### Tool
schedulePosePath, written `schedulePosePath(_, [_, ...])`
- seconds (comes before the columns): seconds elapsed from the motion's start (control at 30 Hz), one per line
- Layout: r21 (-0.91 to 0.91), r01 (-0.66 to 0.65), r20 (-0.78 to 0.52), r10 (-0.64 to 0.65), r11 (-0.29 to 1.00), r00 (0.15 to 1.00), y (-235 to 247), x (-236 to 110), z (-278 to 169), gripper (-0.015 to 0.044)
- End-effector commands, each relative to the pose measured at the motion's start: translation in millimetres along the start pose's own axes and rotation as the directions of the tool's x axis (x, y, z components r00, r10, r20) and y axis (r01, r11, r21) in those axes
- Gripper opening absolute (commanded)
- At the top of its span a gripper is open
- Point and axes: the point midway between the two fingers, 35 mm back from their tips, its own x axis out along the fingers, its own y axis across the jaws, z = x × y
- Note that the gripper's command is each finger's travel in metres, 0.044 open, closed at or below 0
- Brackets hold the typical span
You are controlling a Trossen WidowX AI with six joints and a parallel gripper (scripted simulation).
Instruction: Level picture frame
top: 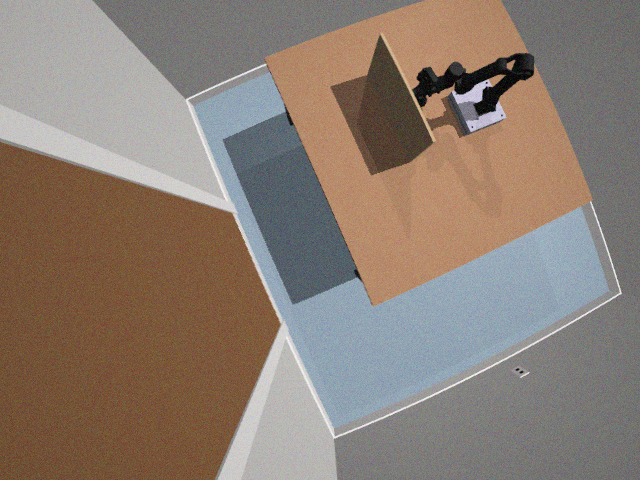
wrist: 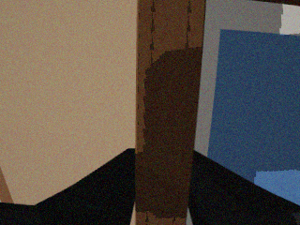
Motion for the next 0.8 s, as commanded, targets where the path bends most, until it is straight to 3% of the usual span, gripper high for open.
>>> schedulePosePath(0.0, [-0.008, -0.005, 0.001, 0.005, 1.0, 1.0, 2.4, 0.2, 0.1, 0.0])
schedulePosePath(0.77, [-0.008, -0.005, 0.001, 0.005, 1.0, 1.0, 5.2, 0.2, 0.1, 0.0])
